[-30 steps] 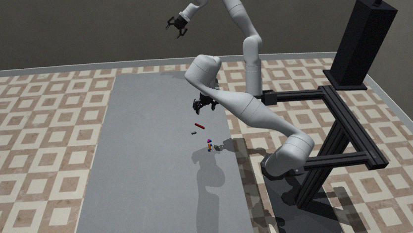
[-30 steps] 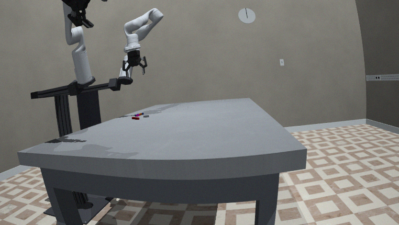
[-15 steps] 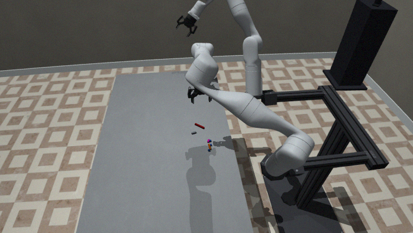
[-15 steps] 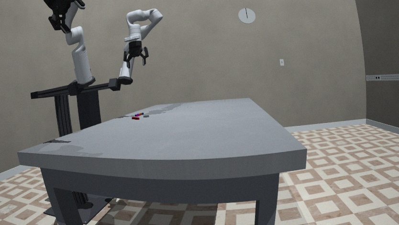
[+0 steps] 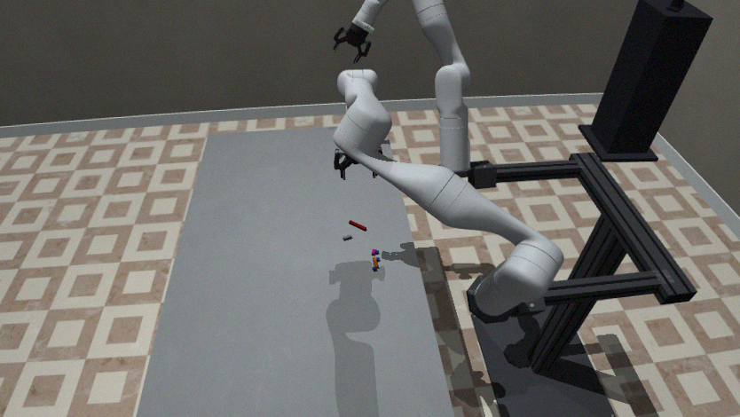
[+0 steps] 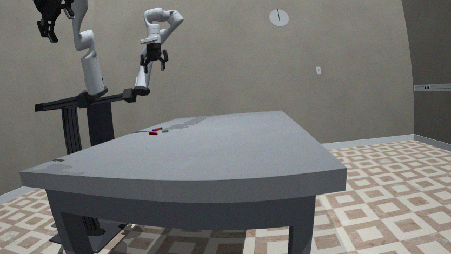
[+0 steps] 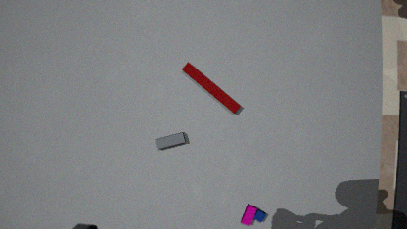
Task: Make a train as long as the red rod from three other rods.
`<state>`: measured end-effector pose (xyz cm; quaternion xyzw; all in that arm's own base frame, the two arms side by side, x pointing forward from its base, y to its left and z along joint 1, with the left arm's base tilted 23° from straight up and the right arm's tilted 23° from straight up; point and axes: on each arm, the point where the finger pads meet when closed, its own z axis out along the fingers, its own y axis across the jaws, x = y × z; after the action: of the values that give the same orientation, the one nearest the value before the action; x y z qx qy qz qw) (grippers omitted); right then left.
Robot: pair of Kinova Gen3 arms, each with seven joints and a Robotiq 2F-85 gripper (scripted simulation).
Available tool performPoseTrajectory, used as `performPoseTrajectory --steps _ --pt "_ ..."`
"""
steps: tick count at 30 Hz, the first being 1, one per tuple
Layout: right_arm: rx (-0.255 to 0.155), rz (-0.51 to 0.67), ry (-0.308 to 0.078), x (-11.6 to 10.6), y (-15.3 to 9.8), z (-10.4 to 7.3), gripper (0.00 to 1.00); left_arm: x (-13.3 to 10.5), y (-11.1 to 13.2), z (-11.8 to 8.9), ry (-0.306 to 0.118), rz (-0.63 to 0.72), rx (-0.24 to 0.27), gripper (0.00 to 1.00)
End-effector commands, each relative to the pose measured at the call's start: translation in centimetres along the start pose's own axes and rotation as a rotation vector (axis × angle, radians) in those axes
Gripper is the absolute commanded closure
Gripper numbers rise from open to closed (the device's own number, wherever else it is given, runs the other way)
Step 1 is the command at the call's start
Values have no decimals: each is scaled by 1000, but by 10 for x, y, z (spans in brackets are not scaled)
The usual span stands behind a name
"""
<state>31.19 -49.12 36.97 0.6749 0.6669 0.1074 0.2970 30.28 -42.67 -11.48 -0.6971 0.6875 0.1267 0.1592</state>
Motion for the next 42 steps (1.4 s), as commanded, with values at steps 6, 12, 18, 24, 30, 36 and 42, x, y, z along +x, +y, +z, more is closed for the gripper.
performPoseTrajectory --steps 6,12,18,24,30,36,42 --pt "73 -31 -33 -7 -38 -26 2 0 0 -1 2 1 1 2" --pt "119 -47 -49 -9 -62 -42 2 0 0 -1 2 1 1 2" --pt "172 -63 -66 -11 -88 -60 2 0 0 -1 2 1 1 2" --pt "216 -75 -78 -11 -109 -76 2 0 0 -1 2 1 1 2" --pt "272 -88 -91 -11 -135 -95 2 0 0 -1 2 1 1 2" --pt "327 -99 -102 -9 -160 -115 2 0 0 -1 2 1 1 2" --pt "363 -105 -108 -7 -176 -128 2 0 0 -1 2 1 1 2"
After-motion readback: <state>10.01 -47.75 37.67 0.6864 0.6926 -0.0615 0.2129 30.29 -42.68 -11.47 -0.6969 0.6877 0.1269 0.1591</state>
